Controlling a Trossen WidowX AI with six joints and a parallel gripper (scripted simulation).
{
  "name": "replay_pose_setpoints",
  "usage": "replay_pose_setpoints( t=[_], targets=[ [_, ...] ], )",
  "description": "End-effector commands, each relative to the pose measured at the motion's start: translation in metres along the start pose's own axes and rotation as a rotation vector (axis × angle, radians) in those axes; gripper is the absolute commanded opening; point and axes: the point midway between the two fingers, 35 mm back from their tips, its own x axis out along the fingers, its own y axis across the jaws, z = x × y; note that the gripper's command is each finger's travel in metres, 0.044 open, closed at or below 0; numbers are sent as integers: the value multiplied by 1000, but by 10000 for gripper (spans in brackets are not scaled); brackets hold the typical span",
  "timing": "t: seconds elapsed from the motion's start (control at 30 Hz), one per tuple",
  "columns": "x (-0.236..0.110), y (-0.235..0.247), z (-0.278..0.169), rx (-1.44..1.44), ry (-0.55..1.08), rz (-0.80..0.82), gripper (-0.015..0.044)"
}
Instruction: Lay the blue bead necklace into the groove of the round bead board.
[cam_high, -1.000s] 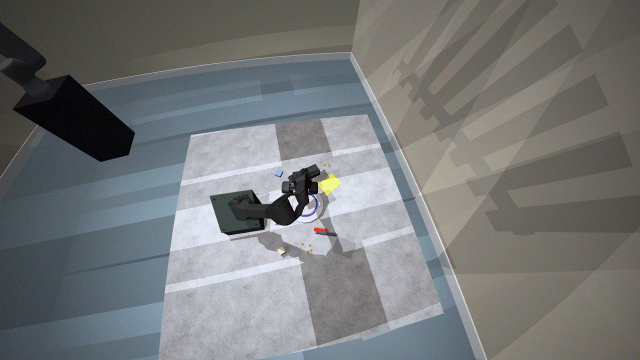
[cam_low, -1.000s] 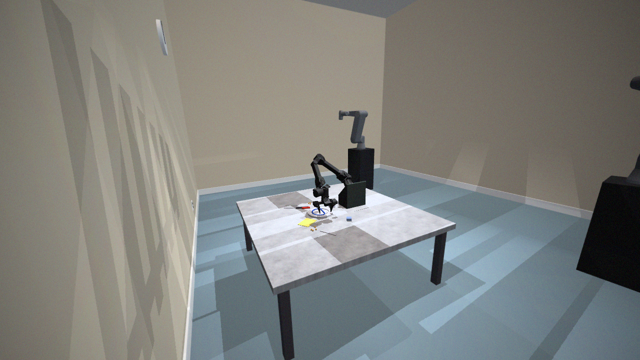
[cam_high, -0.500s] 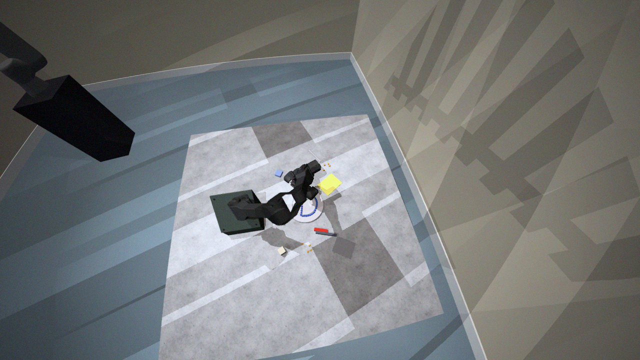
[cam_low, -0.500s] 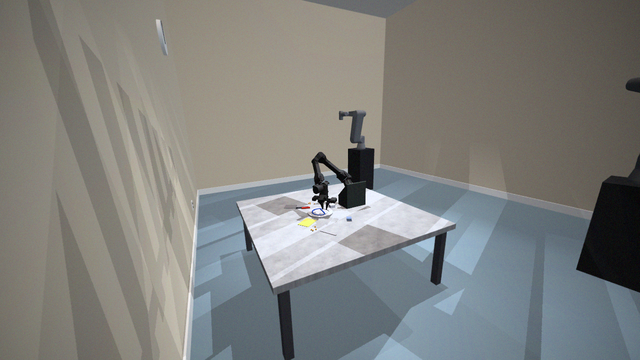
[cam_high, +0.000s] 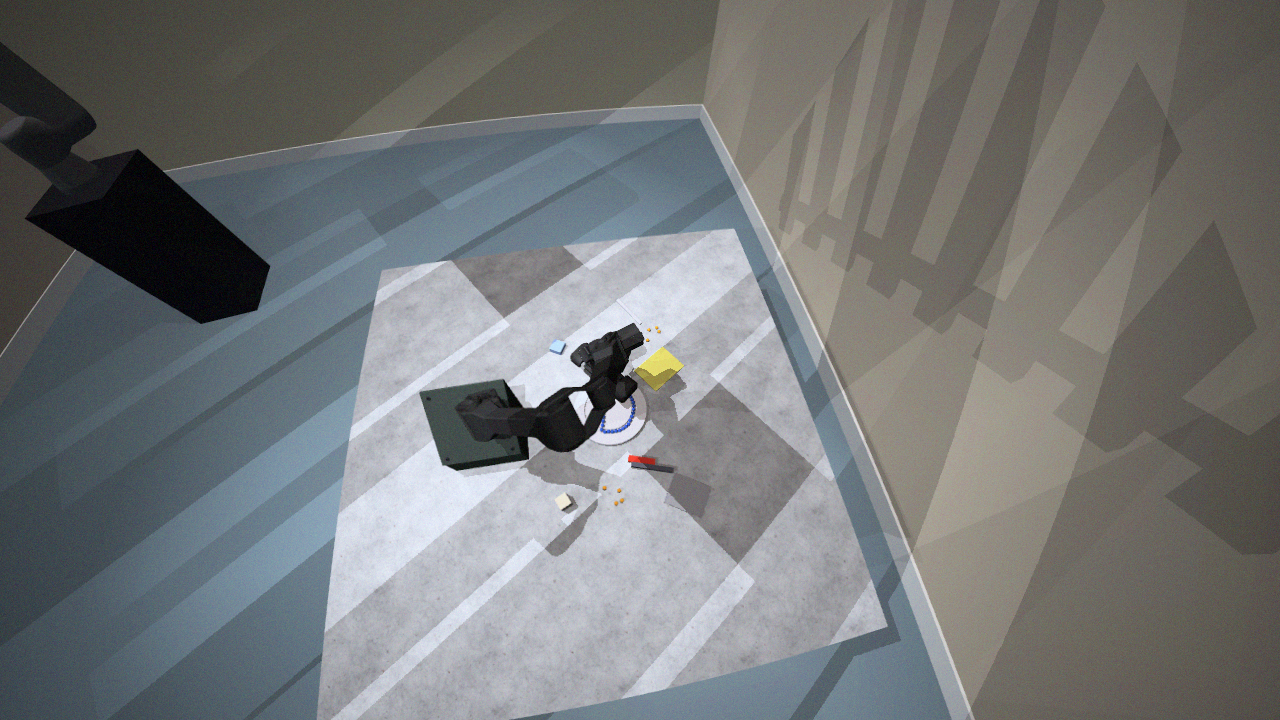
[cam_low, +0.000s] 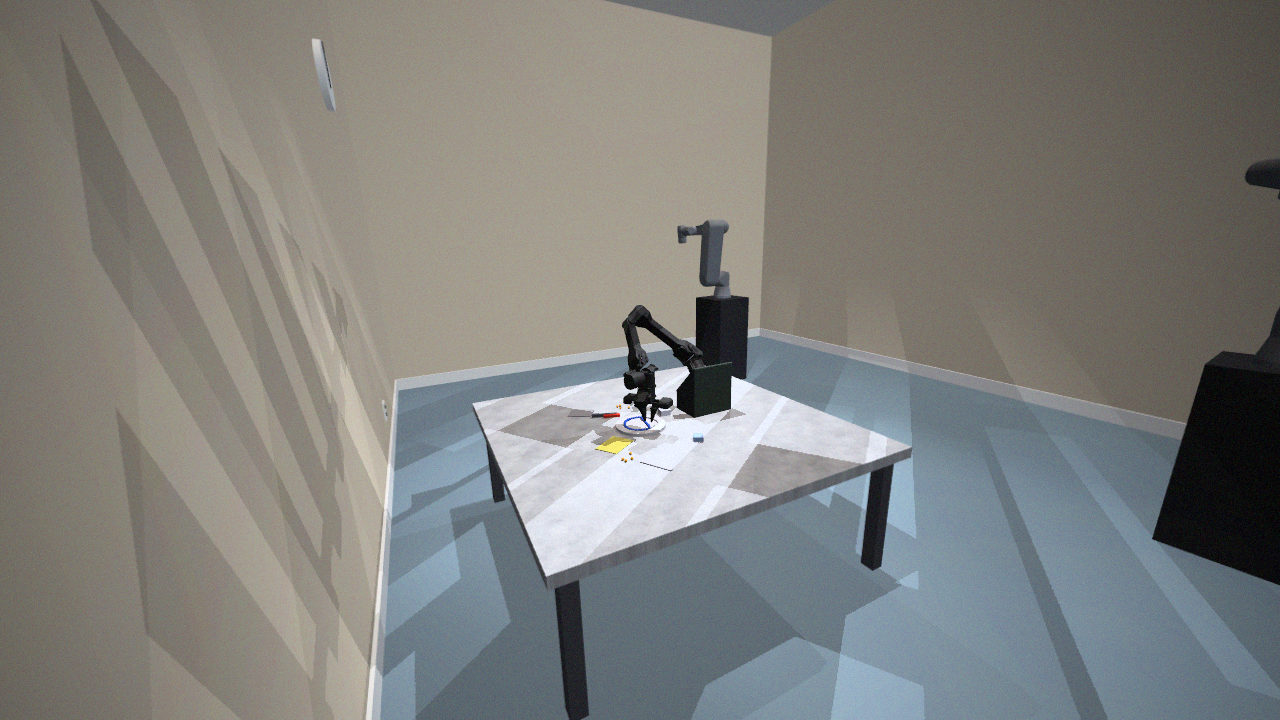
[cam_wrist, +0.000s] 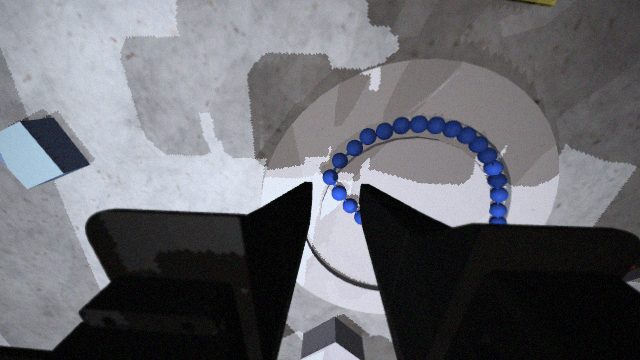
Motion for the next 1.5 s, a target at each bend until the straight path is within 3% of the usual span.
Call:
replay_pose_setpoints(
  t=[0.0,0.63,0.8,1.47],
  targets=[
    [5,0,-1,-4,4,0,120],
    [28,2,-3,-12,12,0,120],
    [26,1,-2,-4,7,4,0],
    [26,1,-2,-4,7,4,0]
  ],
)
